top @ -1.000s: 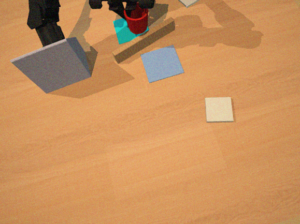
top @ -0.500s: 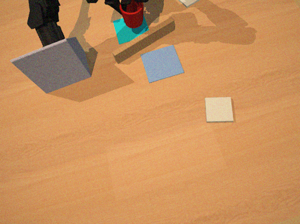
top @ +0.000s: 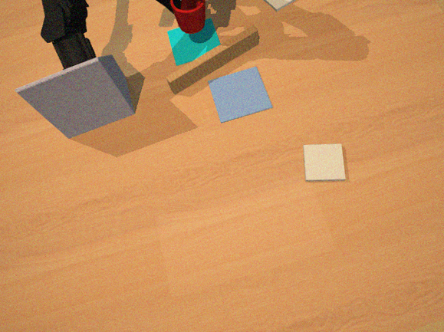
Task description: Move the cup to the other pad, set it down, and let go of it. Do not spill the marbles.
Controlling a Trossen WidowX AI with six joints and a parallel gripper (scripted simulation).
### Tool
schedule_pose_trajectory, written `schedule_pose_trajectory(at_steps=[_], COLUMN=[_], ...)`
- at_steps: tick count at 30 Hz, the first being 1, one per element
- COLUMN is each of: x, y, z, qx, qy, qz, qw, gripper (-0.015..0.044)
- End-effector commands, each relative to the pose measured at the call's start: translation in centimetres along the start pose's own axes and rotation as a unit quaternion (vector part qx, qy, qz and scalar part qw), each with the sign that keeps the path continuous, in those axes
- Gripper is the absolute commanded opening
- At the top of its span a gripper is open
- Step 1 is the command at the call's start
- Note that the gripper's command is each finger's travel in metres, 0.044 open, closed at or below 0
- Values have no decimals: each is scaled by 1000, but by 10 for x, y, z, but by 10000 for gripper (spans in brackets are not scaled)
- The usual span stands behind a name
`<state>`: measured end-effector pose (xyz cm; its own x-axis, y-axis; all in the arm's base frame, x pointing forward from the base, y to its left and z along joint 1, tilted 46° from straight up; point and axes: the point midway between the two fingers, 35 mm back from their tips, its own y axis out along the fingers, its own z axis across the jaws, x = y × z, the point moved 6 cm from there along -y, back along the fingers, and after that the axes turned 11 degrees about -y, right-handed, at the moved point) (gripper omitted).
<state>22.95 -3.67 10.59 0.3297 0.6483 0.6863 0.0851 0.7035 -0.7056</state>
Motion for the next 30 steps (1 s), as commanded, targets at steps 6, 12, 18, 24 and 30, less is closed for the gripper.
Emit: schedule_pose_trajectory(at_steps=[6, 12, 18, 24, 30], x=[16, 20, 21, 21, 21], y=[-2, -1, 6, 13, 21], z=[9, 12, 12, 11, 11], qx=[-2, -2, -2, -3, -3], qy=[0, 0, 0, 0, 0], qz=[-2, -2, -2, -2, -2], qw=[1000, 1000, 1000, 1000, 1000], gripper=[0, 0, 0, 0, 0])
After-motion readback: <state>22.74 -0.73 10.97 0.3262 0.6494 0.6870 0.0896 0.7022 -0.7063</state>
